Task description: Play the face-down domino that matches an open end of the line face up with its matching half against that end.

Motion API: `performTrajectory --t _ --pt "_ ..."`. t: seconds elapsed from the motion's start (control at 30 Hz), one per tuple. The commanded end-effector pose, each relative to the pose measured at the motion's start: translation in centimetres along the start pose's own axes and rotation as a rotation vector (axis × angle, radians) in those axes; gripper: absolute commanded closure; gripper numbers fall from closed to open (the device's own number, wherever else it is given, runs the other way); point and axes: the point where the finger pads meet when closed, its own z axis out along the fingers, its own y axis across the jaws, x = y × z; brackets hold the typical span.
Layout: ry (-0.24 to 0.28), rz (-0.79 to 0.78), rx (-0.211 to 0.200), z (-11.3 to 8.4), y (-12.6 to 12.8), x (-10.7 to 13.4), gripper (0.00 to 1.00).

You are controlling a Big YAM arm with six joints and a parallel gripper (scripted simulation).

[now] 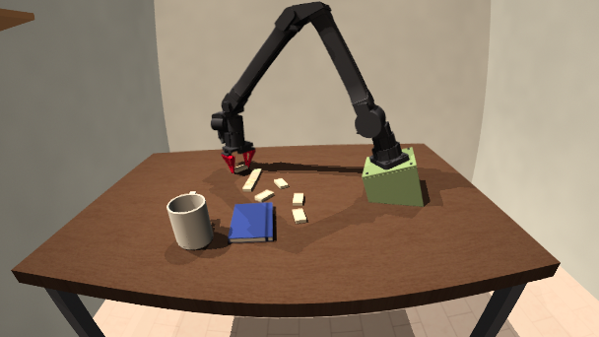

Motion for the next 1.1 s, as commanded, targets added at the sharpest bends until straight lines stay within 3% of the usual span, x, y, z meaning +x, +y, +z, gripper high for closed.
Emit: performTrajectory --t 0.0,0.47,0.5,1.03,1.07 --pt "-0.014 0.005 -0.002 -0.8 -0.2 -0.4 0.28" --pt "-0.025 0.017 0.002 -1.7 -0.9 -0.6 0.28" --pt "-0.011 0.002 -0.002 -0.5 0.0 -0.4 0.28" --pt "-0.030 0.019 0.003 -1.7 -1.1 -0.8 0.28" --pt "-0.012 0.004 -0.002 -0.5 -0.1 -0.4 0.28"
